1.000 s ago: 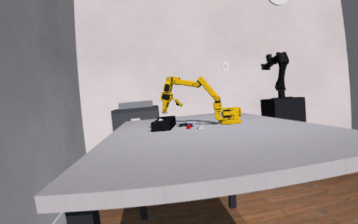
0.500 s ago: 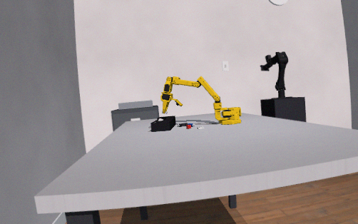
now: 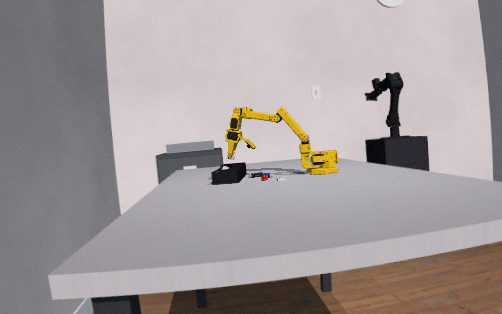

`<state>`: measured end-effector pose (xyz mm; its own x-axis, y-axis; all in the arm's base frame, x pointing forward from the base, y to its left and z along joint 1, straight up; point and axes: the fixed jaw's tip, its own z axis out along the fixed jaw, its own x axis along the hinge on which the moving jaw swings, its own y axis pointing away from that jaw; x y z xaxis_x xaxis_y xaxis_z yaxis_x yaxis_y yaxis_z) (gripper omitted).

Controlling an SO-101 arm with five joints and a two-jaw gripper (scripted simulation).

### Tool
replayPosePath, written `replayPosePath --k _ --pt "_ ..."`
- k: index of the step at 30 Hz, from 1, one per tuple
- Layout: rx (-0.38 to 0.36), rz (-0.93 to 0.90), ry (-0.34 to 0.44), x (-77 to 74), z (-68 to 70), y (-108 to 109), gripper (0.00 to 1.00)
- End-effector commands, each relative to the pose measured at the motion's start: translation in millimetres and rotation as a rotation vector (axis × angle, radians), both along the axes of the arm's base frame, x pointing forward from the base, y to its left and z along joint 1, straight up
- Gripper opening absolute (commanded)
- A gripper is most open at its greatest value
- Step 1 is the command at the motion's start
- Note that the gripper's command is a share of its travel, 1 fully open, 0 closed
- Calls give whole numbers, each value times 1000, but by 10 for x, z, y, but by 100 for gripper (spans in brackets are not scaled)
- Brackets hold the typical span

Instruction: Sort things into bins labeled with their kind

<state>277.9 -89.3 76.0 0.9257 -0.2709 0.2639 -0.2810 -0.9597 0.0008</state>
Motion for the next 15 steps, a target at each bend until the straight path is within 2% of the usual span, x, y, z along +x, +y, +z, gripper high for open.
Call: replayPosePath --k 1,15 --pt "-15 -2 -48 25 102 -37 0" --pt "-12 -2 -37 6 77 -31 0"
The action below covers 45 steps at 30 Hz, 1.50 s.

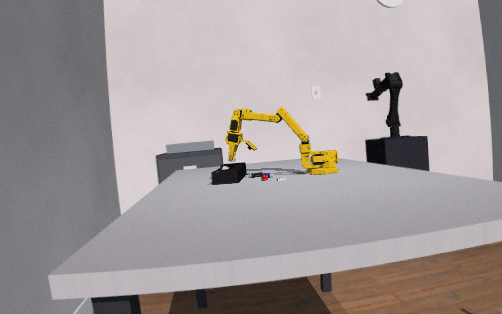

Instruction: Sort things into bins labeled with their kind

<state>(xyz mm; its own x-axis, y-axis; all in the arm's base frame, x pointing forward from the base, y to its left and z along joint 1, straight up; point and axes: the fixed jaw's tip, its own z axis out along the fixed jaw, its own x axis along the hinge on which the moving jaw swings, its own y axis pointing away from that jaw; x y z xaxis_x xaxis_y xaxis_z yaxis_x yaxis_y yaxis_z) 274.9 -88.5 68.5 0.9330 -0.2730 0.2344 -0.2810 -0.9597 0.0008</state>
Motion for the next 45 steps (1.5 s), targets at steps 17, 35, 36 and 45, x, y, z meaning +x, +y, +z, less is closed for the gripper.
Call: replayPosePath --k 17,35,36,45 --pt "-21 -2 -66 38 104 -40 0" --pt "-21 -2 -66 40 39 -41 0" --pt "-21 -2 -66 40 35 -41 0" --pt "-21 -2 -66 41 13 -41 0"
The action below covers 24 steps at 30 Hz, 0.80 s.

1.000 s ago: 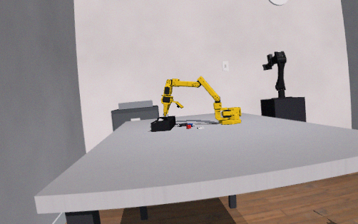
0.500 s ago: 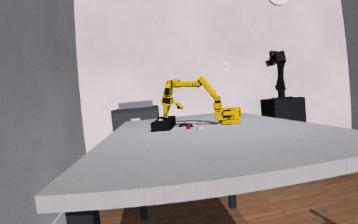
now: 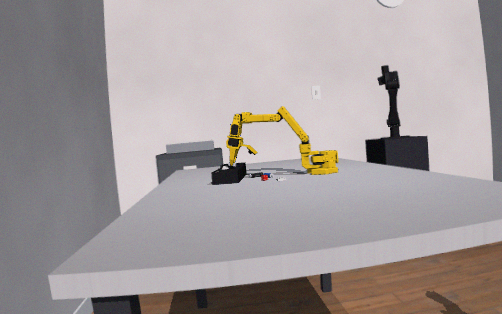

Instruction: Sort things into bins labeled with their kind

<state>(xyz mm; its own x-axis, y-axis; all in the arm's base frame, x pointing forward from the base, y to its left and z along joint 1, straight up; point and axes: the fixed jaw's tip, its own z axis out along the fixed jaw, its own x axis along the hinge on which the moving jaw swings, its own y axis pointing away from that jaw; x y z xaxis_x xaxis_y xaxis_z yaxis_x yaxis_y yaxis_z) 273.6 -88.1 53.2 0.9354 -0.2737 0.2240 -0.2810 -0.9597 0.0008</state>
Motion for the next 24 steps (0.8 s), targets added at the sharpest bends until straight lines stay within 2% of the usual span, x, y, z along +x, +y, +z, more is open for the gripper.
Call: replayPosePath --k 1,24 --pt "-24 -2 -77 54 158 -45 0" --pt "-24 -2 -77 56 72 -45 0"
